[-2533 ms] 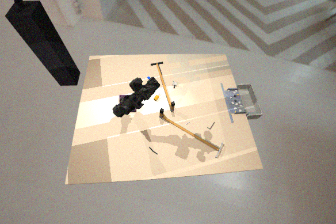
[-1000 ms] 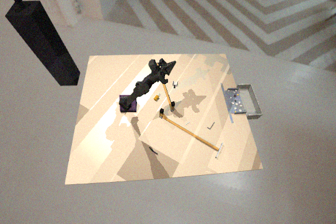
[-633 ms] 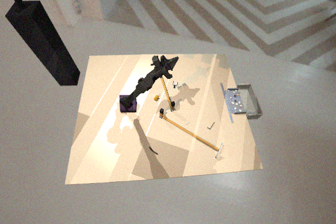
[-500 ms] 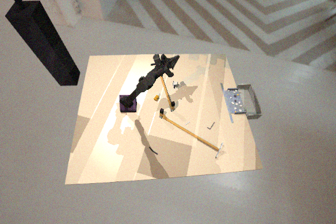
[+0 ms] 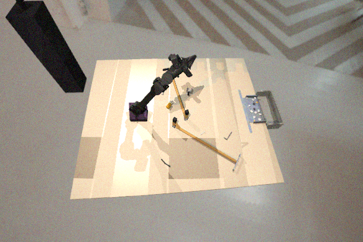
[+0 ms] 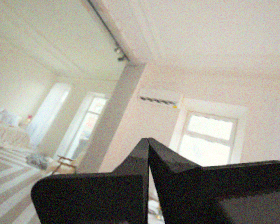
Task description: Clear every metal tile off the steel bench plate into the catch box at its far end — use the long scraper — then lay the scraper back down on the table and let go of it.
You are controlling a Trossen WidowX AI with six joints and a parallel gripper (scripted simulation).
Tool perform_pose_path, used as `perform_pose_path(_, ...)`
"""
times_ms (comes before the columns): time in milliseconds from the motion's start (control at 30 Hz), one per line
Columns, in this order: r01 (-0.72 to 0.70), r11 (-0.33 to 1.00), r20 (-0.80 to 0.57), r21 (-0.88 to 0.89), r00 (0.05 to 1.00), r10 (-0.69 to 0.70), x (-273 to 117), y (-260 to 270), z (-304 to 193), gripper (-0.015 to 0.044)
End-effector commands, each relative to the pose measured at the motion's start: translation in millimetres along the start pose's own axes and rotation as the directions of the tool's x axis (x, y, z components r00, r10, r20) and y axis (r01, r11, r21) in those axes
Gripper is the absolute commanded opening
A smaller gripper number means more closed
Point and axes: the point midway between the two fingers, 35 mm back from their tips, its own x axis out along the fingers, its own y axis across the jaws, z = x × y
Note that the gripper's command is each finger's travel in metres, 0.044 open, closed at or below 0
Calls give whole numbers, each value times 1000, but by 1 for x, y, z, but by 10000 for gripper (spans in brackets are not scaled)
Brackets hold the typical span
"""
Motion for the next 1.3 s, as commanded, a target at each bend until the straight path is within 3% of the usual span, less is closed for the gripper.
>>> perform_pose_path(0, -33, 999, -21, 16, 999, 33, 8, 15, -5, 0)
perform_pose_path(1267, -288, 938, -180, 192, 929, 322, 44, 144, -44, 0)
